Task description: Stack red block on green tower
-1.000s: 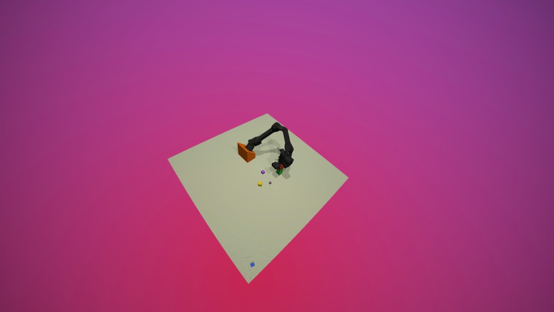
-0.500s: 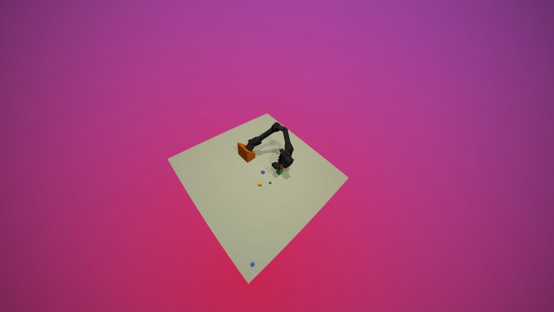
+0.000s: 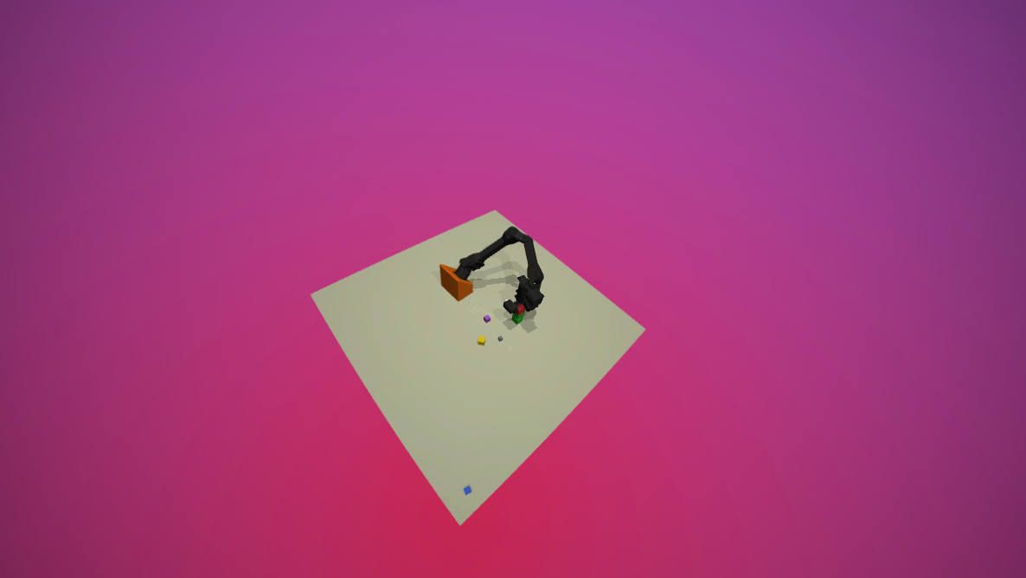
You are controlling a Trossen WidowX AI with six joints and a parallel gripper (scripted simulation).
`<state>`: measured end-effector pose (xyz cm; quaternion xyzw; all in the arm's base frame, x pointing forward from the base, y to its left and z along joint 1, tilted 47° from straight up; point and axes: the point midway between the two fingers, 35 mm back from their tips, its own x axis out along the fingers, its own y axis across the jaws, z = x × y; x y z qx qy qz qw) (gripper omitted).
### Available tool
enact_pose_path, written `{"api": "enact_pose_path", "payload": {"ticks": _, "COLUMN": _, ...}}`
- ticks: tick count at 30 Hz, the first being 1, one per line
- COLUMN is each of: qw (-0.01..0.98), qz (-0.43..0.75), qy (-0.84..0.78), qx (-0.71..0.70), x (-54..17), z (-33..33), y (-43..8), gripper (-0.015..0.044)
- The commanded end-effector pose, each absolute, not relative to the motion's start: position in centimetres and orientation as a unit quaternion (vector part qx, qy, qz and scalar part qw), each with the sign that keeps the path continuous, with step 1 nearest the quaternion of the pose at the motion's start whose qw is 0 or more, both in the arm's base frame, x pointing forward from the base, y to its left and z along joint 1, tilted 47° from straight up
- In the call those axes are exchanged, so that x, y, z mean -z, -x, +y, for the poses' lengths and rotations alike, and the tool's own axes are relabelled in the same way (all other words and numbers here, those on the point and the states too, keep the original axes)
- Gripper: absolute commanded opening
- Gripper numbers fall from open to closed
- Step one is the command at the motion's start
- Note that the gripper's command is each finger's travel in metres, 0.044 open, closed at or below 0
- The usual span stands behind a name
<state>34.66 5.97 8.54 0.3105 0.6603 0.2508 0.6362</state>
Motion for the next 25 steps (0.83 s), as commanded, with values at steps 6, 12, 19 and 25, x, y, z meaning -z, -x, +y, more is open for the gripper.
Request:
{"api": "enact_pose_path", "payload": {"ticks": 6, "qw": 0.637, "qz": 0.66, "qy": -0.31, "qx": -0.251, "x": -8.5, "z": 5.98, "y": -34.67, "gripper": 0.044}}
{"api": "enact_pose_path", "payload": {"ticks": 12, "qw": 0.637, "qz": 0.66, "qy": -0.31, "qx": -0.251, "x": -8.5, "z": 5.98, "y": -34.67, "gripper": 0.044}}
{"api": "enact_pose_path", "payload": {"ticks": 19, "qw": 0.637, "qz": 0.66, "qy": -0.31, "qx": -0.251, "x": -8.5, "z": 5.98, "y": -34.67, "gripper": 0.044}}
{"api": "enact_pose_path", "payload": {"ticks": 25, "qw": 0.637, "qz": 0.66, "qy": -0.31, "qx": -0.251, "x": -8.5, "z": 5.98, "y": -34.67, "gripper": 0.044}}
